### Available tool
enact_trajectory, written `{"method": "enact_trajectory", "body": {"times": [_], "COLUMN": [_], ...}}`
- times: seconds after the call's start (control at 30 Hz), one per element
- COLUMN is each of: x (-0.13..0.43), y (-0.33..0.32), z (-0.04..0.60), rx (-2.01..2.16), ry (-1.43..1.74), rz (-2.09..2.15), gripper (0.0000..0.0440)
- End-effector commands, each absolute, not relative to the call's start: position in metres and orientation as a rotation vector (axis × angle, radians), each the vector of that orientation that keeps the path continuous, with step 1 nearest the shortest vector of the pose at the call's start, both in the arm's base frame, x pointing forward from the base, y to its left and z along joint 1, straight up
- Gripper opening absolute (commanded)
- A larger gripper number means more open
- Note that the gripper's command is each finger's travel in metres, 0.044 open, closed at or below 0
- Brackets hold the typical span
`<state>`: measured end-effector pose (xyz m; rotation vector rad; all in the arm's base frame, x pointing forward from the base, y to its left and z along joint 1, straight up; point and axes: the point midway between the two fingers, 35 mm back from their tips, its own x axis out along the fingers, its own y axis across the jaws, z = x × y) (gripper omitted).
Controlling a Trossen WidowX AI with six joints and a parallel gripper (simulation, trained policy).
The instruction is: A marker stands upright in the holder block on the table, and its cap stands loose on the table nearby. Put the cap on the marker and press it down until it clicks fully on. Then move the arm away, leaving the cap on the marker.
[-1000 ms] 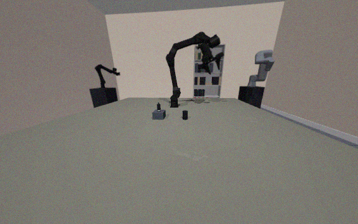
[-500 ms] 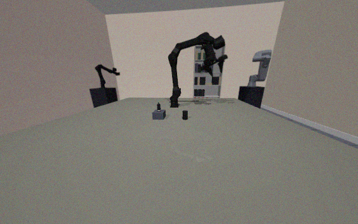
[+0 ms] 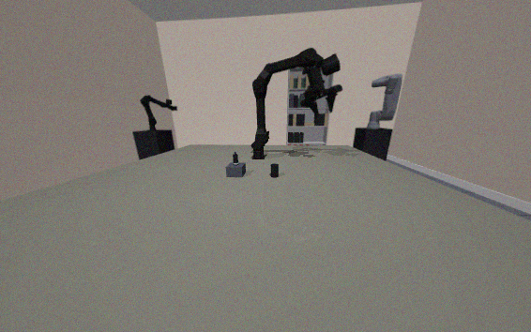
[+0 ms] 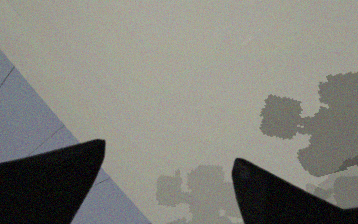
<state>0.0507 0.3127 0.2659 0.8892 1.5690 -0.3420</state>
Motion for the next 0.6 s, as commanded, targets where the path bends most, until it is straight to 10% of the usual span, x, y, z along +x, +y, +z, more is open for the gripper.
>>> {"method": "enact_trajectory", "body": {"times": [0.0, 0.57], "x": [0.06, 0.101], "y": [0.314, 0.314], "z": [0.262, 0.244], "rx": [0.903, 0.954], "ry": [1.567, 1.538], "rz": [-0.382, -0.535], "gripper": [0.0334, 0.0335]}}
